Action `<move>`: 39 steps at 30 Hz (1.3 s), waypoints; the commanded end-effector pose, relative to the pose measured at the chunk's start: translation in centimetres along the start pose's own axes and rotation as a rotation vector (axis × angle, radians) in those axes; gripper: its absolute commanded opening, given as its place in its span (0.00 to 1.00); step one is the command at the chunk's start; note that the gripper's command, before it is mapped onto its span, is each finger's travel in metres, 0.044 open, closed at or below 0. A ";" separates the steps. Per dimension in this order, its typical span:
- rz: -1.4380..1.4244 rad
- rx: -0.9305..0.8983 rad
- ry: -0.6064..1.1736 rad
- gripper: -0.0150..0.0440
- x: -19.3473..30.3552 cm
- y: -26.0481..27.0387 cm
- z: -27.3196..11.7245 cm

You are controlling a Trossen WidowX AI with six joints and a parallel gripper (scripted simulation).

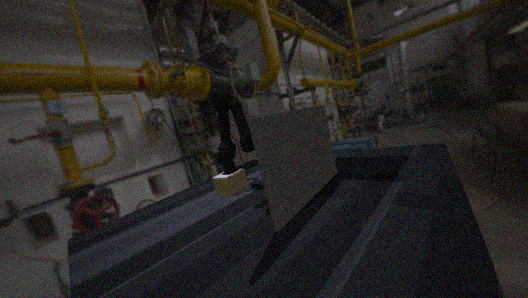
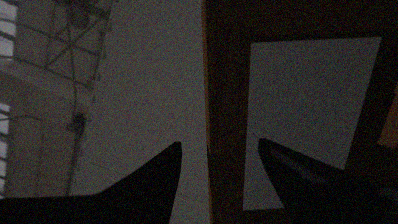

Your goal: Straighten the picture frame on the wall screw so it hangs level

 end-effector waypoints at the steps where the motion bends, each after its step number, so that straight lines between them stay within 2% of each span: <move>1: -0.007 0.004 0.005 0.69 0.1 -0.1 0.0; 16: -0.007 0.004 0.005 0.69 0.1 -0.2 0.0; 39: -0.007 0.004 0.005 0.44 0.1 -0.2 0.0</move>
Point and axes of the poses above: the point midway between the two fingers, 35 mm back from their tips, its own z axis out along the fingers, its own y axis across the jaws, x = y × z, the point moved 2 cm from there along -z, back along the fingers, and after that the axes turned 7 degrees about z, right-handed, at the moved point
